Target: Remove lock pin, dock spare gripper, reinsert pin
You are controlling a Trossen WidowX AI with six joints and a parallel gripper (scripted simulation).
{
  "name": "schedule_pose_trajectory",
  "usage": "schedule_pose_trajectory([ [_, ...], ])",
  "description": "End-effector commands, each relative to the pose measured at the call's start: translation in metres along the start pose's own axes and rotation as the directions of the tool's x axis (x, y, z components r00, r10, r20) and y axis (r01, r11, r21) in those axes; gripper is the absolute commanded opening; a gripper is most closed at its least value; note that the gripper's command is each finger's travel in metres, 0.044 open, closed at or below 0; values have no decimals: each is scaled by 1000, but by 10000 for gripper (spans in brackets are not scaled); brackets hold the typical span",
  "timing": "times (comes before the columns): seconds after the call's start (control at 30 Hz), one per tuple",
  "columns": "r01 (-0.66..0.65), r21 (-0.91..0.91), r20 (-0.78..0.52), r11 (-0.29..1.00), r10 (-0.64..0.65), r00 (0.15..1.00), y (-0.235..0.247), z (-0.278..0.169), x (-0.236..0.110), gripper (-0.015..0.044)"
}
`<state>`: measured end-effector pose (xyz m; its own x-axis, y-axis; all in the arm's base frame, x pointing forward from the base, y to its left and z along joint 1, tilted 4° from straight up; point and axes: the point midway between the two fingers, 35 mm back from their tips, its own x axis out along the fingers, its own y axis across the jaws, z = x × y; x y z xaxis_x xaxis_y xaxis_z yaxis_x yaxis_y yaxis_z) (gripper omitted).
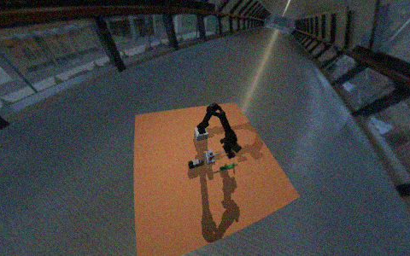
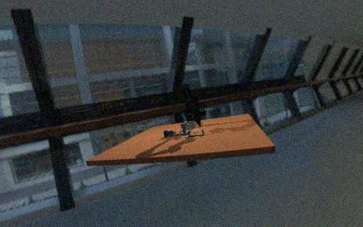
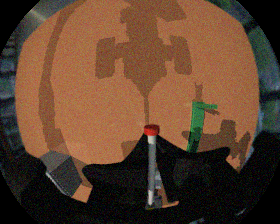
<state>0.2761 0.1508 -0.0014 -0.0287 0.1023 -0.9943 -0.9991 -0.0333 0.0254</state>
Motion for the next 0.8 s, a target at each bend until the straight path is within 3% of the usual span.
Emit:
schedule_pose_trajectory([
  [0.0, 1, 2, -5, 1000, -1, 1000, -1, 4, -1, 0],
  [0.77, -2, 3, -8, 1000, 2, 1000, -1, 22, -3, 0],
])
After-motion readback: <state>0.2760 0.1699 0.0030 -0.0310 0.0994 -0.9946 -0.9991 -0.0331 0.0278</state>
